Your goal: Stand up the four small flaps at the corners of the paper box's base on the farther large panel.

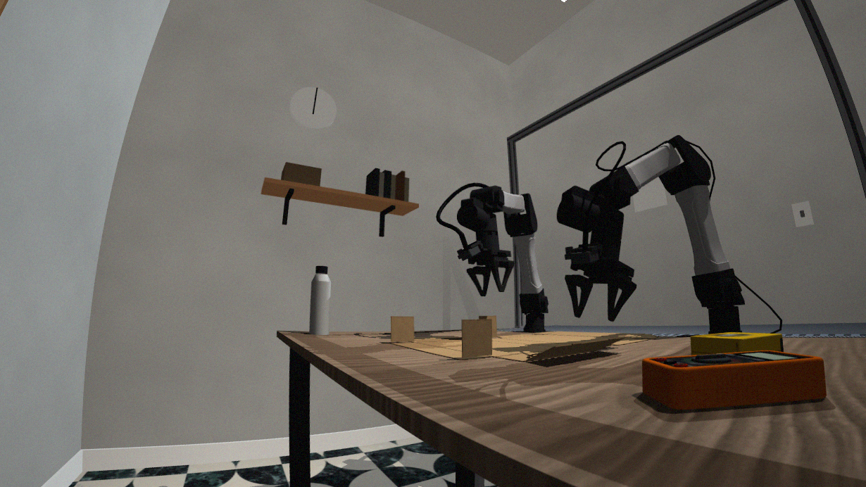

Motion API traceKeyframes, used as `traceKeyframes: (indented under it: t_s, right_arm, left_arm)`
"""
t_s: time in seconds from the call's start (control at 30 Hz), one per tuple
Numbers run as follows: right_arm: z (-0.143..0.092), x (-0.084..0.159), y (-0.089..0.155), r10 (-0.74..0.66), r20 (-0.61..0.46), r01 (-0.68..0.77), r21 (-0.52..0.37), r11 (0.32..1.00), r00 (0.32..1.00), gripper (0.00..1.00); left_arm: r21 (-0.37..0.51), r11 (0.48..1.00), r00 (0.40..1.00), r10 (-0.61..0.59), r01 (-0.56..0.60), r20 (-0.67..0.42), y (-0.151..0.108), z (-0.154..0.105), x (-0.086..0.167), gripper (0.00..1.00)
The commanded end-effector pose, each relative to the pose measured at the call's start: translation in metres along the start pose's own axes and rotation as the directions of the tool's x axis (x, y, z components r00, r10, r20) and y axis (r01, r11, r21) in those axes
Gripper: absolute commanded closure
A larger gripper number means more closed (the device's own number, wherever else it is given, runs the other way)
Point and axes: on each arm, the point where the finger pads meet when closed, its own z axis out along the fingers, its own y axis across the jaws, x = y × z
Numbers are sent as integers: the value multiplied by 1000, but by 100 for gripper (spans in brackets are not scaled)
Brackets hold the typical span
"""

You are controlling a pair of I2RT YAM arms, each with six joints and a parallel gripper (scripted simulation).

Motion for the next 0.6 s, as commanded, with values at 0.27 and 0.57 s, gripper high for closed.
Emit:
traceKeyframes:
  t_s: [0.27,0.57]
  right_arm:
    - [-26,-5,2,-4,54,6,-40,999,999,24]
    - [-28,-5,2,-4,59,7,-43,999,998,24]
  left_arm:
    - [29,1000,995,-1,-2,104,-3,-25,-28,24]
    - [29,1000,995,-1,-2,104,-3,-25,-28,24]
